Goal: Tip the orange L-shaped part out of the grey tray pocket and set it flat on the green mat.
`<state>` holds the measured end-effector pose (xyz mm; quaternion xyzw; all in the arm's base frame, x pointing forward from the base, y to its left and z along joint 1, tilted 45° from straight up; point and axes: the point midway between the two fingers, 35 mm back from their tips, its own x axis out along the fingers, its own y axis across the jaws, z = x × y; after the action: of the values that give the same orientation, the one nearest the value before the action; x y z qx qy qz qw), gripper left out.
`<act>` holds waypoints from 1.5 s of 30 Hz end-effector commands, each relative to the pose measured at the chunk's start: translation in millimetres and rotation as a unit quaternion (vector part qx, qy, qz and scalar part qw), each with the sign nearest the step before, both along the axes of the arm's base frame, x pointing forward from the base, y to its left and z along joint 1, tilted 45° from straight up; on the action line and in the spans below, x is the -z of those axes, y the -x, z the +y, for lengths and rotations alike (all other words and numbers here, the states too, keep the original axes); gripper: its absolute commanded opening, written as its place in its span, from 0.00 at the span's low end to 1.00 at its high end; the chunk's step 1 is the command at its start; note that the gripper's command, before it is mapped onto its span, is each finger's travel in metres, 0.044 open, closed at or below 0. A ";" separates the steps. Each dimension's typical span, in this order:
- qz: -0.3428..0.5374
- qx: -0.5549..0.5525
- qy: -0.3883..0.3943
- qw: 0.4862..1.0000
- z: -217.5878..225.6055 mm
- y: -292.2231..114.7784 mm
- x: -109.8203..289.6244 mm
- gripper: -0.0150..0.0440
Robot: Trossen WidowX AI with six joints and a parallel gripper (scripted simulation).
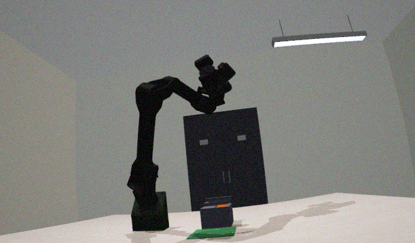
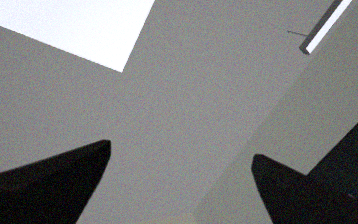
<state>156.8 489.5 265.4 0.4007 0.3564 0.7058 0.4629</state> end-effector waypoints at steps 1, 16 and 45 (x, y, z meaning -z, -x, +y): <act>0.004 0.005 0.006 1.000 1.1 -2.0 2.6 0.89; 0.119 0.258 0.429 0.858 -33.8 -82.5 202.4 0.56; -0.106 0.223 0.932 0.266 -323.5 -51.7 254.9 0.56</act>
<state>208.5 176.3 5.4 -0.2859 0.6171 -0.1926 0.7074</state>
